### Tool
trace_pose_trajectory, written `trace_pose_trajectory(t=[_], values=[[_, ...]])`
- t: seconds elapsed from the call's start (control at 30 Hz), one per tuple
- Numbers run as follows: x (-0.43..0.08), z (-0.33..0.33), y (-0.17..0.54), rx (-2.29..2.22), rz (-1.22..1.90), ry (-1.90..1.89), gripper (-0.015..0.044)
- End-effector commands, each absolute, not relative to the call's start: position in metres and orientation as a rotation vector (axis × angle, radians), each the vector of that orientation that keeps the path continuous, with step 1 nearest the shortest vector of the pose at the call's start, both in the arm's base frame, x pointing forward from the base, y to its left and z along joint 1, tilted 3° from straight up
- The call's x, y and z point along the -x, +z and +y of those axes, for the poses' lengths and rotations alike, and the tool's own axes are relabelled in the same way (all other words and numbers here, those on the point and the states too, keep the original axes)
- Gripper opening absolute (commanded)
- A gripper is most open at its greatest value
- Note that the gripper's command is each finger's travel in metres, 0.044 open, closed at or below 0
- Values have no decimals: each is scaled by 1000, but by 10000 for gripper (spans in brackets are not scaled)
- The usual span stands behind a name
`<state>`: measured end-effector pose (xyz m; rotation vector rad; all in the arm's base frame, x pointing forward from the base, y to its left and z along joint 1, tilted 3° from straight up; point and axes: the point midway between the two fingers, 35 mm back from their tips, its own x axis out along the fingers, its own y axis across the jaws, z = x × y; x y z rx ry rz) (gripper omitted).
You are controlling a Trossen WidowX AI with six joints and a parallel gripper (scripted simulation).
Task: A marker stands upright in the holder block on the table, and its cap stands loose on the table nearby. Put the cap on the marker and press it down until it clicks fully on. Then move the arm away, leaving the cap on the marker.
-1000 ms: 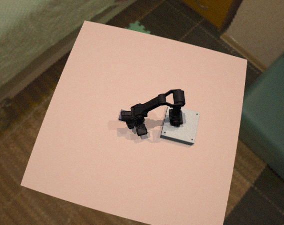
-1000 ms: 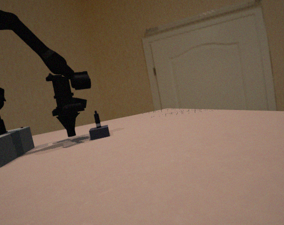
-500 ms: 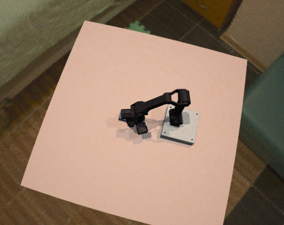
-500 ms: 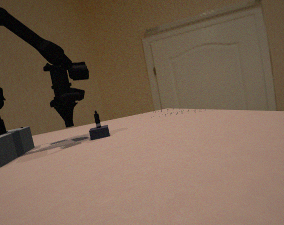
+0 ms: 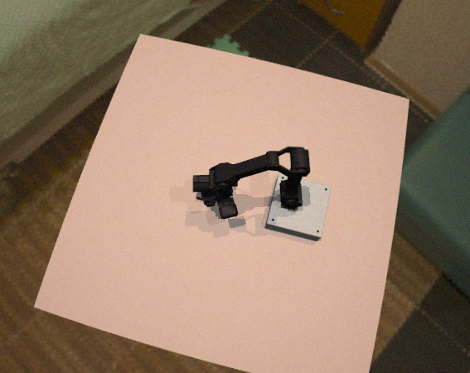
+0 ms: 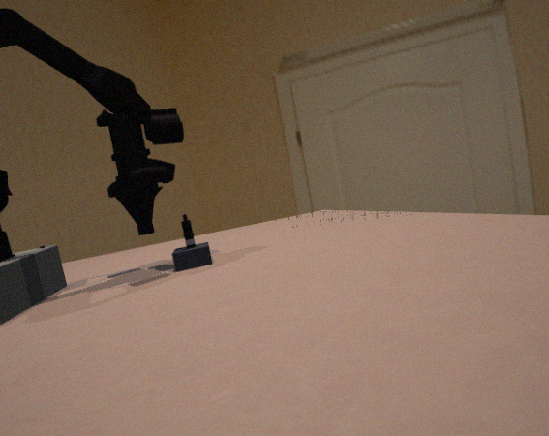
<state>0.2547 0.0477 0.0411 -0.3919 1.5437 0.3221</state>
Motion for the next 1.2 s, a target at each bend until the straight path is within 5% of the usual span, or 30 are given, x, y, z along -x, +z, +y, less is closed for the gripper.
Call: trace_pose_trajectory(t=[0.0, 1.17], values=[[-265, 45, 48, 394, 1539, 325, 0], [-331, 16, 87, 398, 1534, 321, 0]])
